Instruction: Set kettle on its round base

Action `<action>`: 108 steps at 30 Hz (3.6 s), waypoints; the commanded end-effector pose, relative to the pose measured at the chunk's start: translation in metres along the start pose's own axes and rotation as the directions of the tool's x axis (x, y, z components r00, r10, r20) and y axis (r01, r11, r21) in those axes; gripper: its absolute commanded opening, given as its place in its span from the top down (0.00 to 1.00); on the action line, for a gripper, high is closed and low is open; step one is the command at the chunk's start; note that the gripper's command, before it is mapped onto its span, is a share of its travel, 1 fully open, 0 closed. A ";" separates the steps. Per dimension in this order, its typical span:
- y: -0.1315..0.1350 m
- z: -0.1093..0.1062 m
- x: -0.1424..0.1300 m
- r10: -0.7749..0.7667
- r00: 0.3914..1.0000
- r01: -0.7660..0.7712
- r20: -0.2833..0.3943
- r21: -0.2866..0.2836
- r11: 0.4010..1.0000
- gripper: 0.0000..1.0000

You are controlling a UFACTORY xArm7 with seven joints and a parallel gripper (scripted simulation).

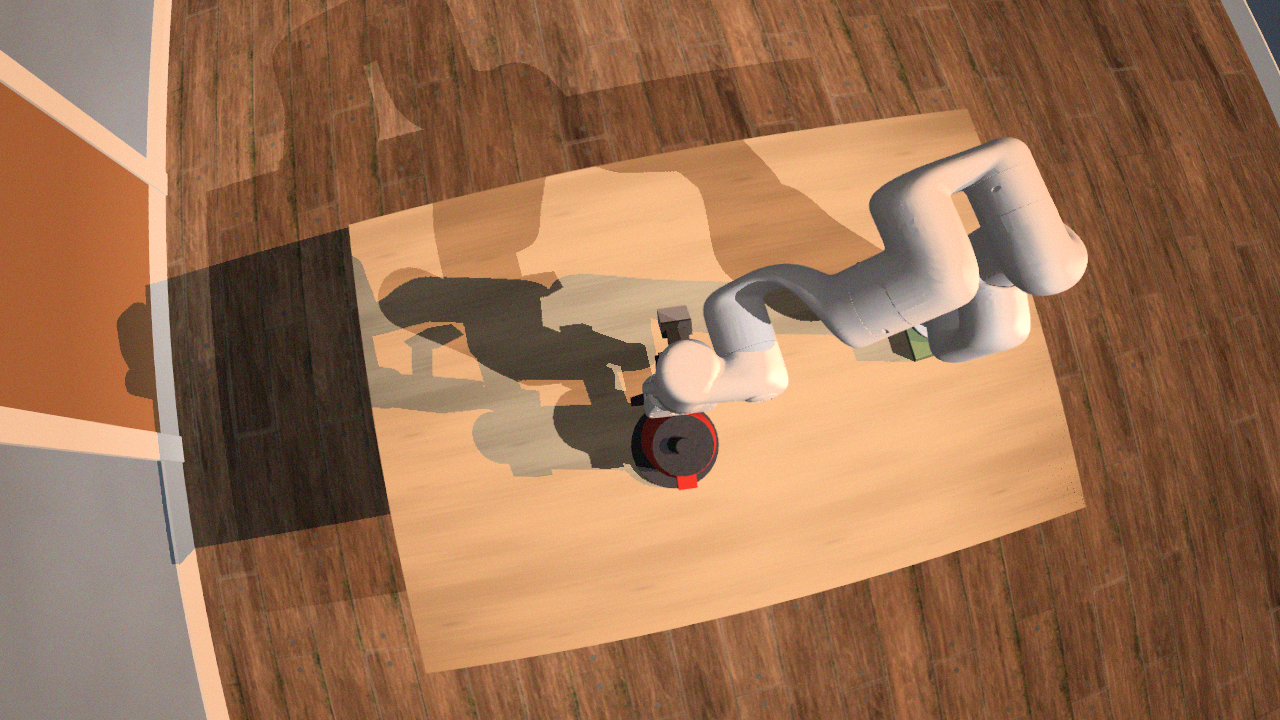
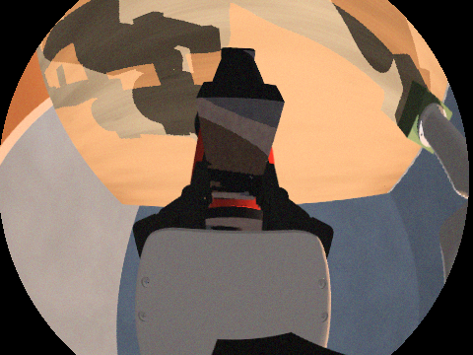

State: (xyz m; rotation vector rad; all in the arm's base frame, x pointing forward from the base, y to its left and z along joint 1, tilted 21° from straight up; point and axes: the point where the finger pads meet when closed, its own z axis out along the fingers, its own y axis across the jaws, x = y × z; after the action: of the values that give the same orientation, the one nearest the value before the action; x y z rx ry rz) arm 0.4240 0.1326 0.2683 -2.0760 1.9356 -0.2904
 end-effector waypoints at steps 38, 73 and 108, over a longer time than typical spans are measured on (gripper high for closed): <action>-0.002 0.002 0.000 0.000 1.000 0.000 0.001 0.005 1.000 1.00; -0.002 0.004 0.000 0.000 1.000 0.000 0.001 0.005 1.000 1.00; -0.002 0.004 0.000 0.000 1.000 0.000 0.001 0.005 1.000 0.19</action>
State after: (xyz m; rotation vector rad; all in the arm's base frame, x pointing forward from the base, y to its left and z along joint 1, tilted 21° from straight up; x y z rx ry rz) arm 0.4261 0.1331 0.2633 -2.0752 1.9348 -0.2911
